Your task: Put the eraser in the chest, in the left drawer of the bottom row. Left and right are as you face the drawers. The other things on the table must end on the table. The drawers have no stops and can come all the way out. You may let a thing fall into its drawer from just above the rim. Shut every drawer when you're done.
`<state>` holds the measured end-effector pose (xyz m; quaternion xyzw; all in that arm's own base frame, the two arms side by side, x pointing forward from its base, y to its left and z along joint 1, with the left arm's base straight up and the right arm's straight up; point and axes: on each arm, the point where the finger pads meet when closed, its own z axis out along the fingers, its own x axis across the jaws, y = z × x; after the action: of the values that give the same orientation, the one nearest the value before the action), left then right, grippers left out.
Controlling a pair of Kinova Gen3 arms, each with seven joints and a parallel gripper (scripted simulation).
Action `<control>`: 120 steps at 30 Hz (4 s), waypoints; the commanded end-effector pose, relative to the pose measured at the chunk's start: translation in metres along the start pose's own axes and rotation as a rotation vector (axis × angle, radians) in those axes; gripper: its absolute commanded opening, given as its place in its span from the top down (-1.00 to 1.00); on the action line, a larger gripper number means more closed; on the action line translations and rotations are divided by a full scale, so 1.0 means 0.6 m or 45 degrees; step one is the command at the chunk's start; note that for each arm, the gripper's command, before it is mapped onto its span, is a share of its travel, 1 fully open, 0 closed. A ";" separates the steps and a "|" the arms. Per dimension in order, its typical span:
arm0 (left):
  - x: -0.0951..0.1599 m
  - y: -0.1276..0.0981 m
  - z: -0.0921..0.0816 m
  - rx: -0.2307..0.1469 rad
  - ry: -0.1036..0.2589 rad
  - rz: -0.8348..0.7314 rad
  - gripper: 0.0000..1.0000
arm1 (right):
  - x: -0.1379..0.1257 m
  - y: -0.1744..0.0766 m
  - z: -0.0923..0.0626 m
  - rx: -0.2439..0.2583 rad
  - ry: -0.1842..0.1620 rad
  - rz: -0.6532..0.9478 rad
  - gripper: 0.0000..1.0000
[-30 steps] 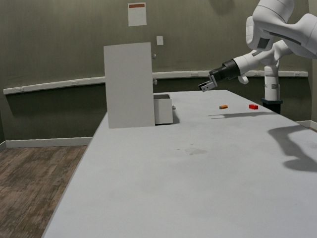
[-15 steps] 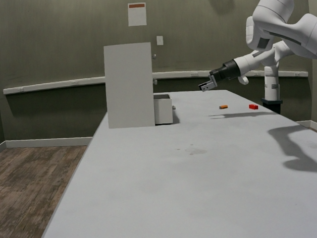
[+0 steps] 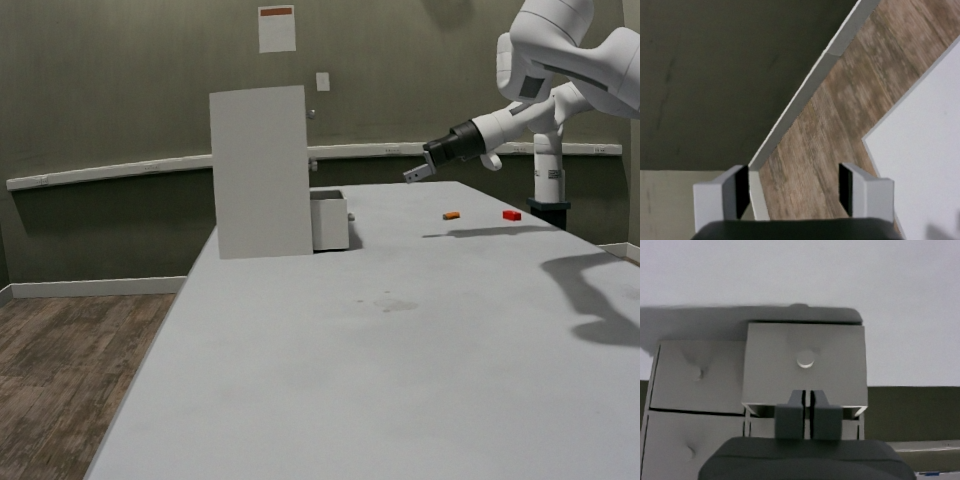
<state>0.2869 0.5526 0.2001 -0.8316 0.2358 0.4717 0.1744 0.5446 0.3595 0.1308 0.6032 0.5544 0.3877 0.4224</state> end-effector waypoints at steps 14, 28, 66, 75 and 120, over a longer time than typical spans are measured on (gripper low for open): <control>-0.002 -0.001 -0.001 0.001 0.000 -0.002 -1.00 | 0.000 -0.002 0.007 -0.002 0.002 0.002 1.00; -0.002 -0.001 -0.001 0.001 0.000 -0.002 -1.00 | -0.002 -0.039 0.078 -0.002 0.002 0.002 1.00; -0.002 -0.001 -0.001 0.001 0.000 -0.002 -1.00 | -0.004 -0.074 0.143 -0.002 0.002 0.002 1.00; -0.002 -0.001 -0.001 0.001 0.000 -0.002 -1.00 | -0.004 -0.073 0.144 -0.002 0.002 0.002 1.00; -0.002 -0.001 -0.001 0.001 0.000 -0.002 -1.00 | -0.003 -0.046 0.219 -0.002 0.002 0.002 1.00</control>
<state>0.2869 0.5526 0.2001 -0.8316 0.2358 0.4717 0.1744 0.6538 0.3478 0.0587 0.6028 0.5547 0.3883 0.4221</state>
